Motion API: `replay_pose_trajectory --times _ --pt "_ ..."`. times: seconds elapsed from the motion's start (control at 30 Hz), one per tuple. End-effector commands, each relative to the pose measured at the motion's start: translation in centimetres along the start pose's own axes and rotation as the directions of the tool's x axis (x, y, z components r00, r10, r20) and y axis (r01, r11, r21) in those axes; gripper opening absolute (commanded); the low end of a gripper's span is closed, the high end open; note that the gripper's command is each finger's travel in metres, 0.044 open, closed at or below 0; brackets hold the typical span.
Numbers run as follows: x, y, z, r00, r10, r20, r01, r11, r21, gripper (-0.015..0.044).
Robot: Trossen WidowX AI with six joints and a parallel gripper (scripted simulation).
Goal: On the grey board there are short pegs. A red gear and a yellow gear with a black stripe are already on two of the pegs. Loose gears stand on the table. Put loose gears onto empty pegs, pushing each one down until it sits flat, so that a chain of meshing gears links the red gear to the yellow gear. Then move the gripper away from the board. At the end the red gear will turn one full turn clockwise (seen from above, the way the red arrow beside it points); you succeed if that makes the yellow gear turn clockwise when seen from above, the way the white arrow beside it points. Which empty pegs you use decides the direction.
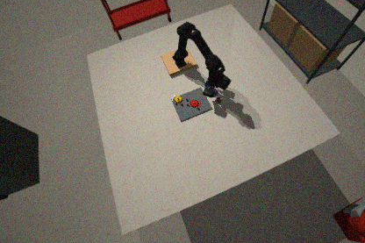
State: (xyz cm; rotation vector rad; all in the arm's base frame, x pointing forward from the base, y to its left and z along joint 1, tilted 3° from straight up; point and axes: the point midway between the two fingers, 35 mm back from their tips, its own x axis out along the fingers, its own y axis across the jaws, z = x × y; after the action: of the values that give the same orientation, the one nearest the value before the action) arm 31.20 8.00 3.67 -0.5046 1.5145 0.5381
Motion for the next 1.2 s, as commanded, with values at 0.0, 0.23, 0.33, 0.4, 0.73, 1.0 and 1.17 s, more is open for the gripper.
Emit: replay_pose_trajectory --times 0.0,0.23,0.33,0.4,0.73,1.0,1.17 --pt "0.2 0.1 0.0 1.000 0.006 0.002 -0.006 1.000 -0.004 0.0414" --pt "0.2 0.1 0.0 1.000 0.006 0.002 -0.006 1.000 -0.004 0.0230" --pt "0.2 0.1 0.0 1.000 0.006 0.002 -0.006 1.000 -0.004 0.0151" --pt "0.2 0.1 0.0 1.000 0.006 0.002 -0.006 1.000 -0.004 0.0099" --pt "0.1 0.1 0.0 1.000 0.006 0.002 -0.006 1.000 -0.004 0.0000" --pt "-1.3 -0.1 0.4 1.000 0.005 0.003 -0.005 1.000 -0.005 0.0000" --pt "-2.3 -0.2 0.7 1.000 0.001 0.005 -0.001 1.000 -0.009 0.0000"
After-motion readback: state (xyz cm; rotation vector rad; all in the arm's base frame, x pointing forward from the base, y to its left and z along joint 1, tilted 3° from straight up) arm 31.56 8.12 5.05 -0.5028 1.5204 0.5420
